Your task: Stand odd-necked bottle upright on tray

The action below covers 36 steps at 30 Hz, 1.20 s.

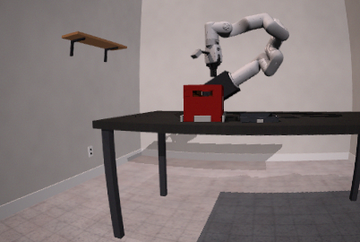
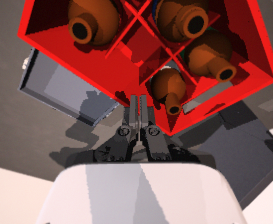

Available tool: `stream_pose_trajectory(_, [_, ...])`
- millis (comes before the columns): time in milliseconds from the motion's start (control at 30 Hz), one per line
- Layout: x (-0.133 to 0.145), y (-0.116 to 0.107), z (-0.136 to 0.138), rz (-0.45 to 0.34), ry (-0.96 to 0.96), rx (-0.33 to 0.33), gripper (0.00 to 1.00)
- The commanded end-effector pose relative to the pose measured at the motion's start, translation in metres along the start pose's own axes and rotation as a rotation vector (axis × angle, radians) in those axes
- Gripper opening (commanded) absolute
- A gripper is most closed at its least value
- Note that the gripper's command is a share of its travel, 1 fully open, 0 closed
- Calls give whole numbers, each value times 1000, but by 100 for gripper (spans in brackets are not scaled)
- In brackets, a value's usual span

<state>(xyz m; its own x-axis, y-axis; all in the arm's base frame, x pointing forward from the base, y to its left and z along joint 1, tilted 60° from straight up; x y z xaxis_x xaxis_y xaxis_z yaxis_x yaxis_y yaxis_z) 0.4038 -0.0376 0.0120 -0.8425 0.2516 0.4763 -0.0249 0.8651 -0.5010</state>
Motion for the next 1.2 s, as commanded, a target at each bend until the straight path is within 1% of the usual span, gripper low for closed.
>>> stream_pose_trajectory(0, [-1,-1,0,3,-1,0,0])
stream_pose_trajectory(467, [-1,-1,0,3,-1,0,0])
stream_pose_trajectory(533, [-5,-2,-1,3,-1,0,0])
stream_pose_trajectory(567, [-13,-3,-1,4,-1,0,0])
stream_pose_trajectory(633, [-41,-5,-3,4,-1,-1,0])
stream_pose_trajectory(733, [-54,-5,-4,4,-1,-1,0])
stream_pose_trajectory(967, [-94,-5,-4,4,-1,-1,0])
stream_pose_trajectory(1033, [-94,-5,-4,4,-1,-1,0])
stream_pose_trajectory(1067, [-107,-4,-3,4,-1,-1,0])
stream_pose_trajectory(1100, [-115,-3,-3,4,-1,0,0])
stream_pose_trajectory(1167, [-124,-2,-2,4,-1,0,0])
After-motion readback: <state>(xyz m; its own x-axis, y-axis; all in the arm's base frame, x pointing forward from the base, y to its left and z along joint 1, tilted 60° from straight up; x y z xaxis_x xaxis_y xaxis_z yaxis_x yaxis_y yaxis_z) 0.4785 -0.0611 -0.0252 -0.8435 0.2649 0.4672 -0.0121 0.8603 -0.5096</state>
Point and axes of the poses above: the point where the finger pads meet when closed, its own y axis out along the fingers, its own z axis across the jaws, x = y × z, the point moved 3 cm from there along -y, back along the fingers, and after that the axes turned 2 degrees about y, right-handed, at the moved point
